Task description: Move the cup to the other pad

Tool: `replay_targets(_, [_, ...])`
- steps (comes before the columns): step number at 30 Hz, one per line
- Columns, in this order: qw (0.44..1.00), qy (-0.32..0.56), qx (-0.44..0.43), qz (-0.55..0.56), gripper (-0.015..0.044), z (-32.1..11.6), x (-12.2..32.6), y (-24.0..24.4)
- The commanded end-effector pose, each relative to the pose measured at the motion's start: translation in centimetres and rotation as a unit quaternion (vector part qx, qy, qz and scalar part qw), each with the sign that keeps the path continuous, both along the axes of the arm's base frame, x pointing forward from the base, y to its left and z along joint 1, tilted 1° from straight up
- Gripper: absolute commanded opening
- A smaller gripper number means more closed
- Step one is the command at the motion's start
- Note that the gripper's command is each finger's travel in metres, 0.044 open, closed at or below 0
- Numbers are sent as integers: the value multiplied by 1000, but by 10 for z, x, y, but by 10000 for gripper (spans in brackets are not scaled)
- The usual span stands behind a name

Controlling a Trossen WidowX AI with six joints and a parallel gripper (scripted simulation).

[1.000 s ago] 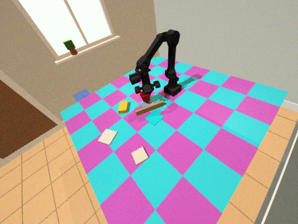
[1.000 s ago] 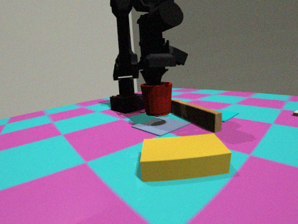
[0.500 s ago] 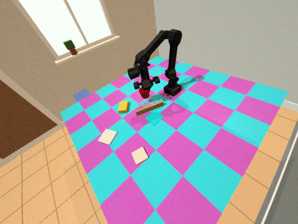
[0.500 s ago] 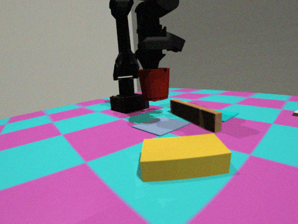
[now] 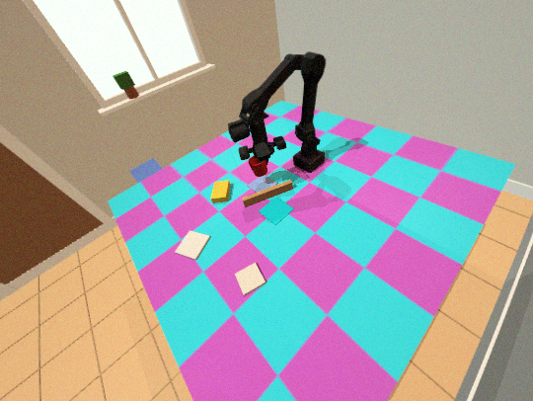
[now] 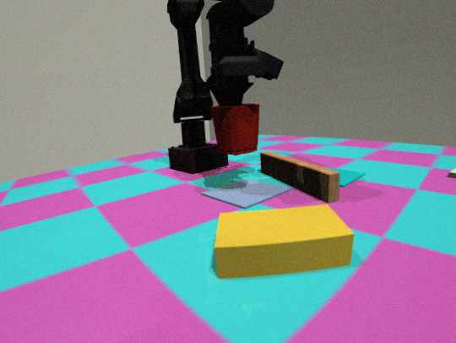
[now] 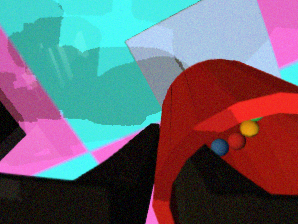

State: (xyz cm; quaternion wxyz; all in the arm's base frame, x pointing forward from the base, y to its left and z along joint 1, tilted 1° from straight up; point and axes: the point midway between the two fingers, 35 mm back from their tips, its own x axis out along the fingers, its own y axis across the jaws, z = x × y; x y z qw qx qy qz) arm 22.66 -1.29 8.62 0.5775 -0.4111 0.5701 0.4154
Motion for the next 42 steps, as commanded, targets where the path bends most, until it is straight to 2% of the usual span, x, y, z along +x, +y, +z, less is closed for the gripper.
replay_targets(1, [1000, 0, 0, 0, 0, 0, 0, 0])
replay_targets(42, [1000, -4, 6, 2, 0, 3, 15, 69])
